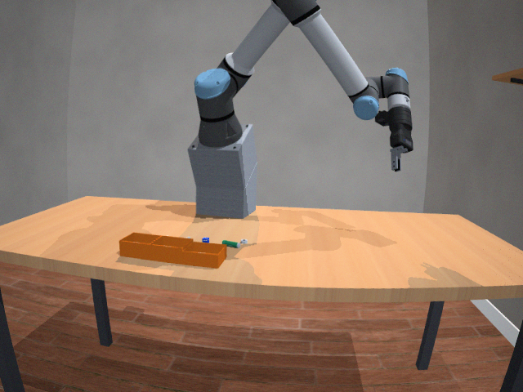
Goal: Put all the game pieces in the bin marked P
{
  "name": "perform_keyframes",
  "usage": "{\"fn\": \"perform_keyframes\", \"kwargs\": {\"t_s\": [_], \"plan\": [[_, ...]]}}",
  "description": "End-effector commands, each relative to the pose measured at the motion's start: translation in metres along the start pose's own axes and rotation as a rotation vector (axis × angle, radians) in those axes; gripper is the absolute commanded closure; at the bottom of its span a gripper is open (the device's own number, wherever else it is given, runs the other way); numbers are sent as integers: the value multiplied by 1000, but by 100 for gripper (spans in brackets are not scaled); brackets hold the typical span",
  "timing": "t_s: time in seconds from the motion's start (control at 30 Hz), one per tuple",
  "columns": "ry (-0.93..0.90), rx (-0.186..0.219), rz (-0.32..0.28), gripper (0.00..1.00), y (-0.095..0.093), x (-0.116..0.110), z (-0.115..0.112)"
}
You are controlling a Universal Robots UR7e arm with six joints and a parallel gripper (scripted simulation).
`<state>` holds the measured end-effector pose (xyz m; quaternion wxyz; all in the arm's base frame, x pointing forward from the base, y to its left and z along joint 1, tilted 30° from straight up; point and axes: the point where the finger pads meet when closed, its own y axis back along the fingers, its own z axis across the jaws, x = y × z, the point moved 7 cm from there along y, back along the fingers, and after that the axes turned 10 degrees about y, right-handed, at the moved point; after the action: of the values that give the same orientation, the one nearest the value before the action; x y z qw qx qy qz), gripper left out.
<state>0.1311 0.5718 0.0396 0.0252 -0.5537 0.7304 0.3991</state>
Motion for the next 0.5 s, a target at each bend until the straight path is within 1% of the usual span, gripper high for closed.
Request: {"fn": "perform_keyframes", "kwargs": {"t_s": [0.0,0.03,0.17,0.23,0.27,0.3,0.37,0.47], "plan": [[-42,-20,19,69,-7,3,-5],[-17,-14,62,69,-11,-1,-12],[-14,-13,66,69,-27,-6,-38],[-14,-13,66,69,-27,-6,-38],[-26,-24,113,69,-32,-9,-46],[-30,-28,130,69,-36,-10,-54],[-30,-28,130,69,-36,-10,-54],[-30,-28,131,69,-49,-8,-75]]}}
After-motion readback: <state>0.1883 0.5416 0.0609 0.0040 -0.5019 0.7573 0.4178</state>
